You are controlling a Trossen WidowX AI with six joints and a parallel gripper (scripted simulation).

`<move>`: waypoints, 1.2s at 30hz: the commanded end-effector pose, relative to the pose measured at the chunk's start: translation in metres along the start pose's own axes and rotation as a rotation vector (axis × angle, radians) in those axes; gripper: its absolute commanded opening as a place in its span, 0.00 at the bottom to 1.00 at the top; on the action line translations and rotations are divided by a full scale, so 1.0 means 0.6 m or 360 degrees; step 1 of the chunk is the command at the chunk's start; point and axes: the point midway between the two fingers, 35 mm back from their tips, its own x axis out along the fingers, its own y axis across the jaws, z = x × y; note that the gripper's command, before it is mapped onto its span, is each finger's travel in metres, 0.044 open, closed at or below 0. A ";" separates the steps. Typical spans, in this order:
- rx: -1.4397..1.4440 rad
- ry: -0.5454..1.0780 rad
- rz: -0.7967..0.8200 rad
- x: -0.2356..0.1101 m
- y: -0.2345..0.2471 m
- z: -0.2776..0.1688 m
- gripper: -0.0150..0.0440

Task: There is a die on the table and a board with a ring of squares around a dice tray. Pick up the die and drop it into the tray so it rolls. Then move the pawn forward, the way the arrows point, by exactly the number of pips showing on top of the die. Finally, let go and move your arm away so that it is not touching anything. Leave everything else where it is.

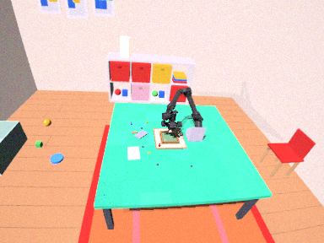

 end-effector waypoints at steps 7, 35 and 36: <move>-0.0089 -0.0126 0.0059 0.008 0.004 0.010 0.25; -0.0082 -0.1354 0.0033 0.022 0.015 0.012 0.25; -0.0081 -0.1354 0.0032 0.013 0.010 0.005 0.25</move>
